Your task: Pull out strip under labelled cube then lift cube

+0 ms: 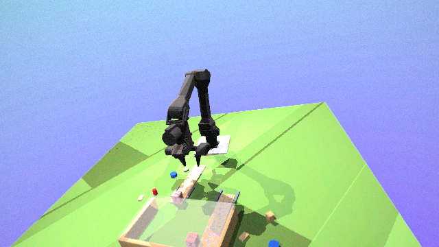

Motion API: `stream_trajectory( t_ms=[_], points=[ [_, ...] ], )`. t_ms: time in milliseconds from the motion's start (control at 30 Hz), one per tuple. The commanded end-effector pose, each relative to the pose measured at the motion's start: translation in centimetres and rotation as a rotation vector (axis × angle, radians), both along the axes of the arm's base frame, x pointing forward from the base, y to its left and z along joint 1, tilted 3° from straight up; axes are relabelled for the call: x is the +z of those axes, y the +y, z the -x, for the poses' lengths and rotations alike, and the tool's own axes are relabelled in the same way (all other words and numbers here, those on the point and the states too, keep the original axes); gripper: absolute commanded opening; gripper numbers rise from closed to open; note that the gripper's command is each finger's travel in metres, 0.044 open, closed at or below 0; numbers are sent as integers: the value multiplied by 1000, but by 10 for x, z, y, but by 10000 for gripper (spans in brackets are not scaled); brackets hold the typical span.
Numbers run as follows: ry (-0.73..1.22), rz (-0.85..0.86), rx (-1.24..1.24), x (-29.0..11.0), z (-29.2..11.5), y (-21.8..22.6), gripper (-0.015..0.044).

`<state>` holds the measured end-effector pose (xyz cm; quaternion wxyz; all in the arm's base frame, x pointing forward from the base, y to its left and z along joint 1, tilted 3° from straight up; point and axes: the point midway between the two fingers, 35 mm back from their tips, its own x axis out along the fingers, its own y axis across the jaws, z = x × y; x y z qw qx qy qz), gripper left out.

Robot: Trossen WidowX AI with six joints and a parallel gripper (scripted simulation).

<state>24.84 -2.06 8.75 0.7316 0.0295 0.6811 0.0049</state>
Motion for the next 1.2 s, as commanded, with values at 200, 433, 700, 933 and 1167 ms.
stream_trajectory(
  t_ms=[200,433,700,933,1167],
  points=[
    [8,2,7,8,-39,-3,440],
    [5,2,7,15,-67,-4,440],
    [2,2,7,22,-98,-5,440],
    [-1,3,7,27,-126,-8,440],
    [-3,3,7,26,-152,-11,440]
  ],
)
